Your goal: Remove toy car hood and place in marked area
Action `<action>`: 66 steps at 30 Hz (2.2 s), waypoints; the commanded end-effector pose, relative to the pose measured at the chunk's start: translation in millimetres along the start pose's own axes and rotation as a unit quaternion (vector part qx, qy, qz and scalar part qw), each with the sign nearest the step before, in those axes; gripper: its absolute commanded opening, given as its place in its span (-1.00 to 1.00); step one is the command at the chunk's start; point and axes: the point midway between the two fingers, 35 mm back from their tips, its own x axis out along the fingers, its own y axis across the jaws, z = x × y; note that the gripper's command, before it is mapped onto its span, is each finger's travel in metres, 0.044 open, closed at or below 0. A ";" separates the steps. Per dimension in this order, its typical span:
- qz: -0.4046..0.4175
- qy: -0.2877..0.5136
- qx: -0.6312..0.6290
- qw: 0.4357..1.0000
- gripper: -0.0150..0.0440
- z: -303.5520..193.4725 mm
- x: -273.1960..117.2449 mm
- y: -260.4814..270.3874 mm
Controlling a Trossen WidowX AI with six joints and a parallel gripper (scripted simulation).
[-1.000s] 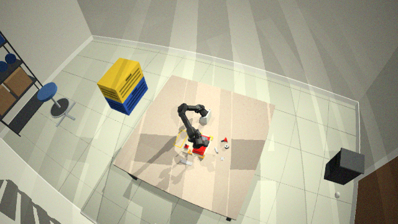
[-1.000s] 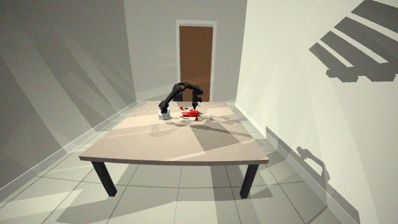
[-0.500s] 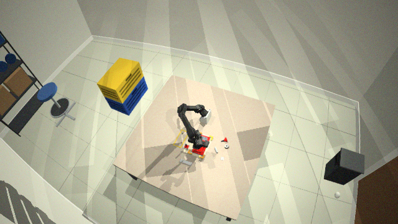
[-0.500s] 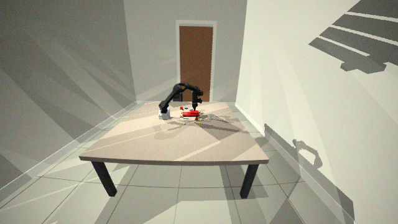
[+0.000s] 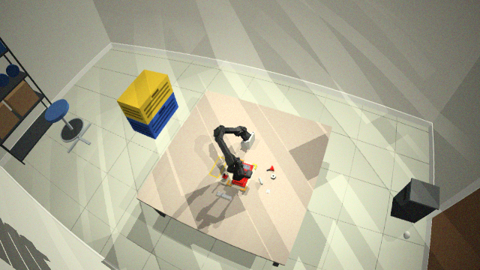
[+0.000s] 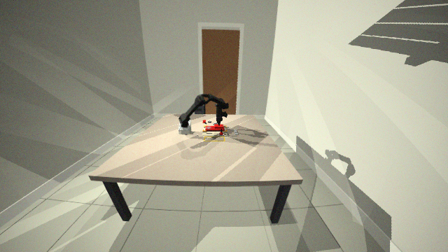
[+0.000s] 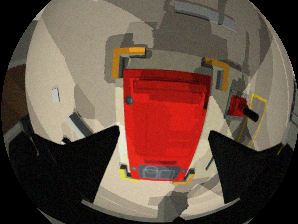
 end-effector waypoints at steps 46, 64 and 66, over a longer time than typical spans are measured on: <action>-0.004 0.002 -0.004 1.000 1.00 -2.5 27.4 -1.8; -0.001 0.001 0.000 1.000 0.51 -1.8 28.3 -1.1; -0.001 0.001 0.000 1.000 0.46 -1.8 28.3 -1.1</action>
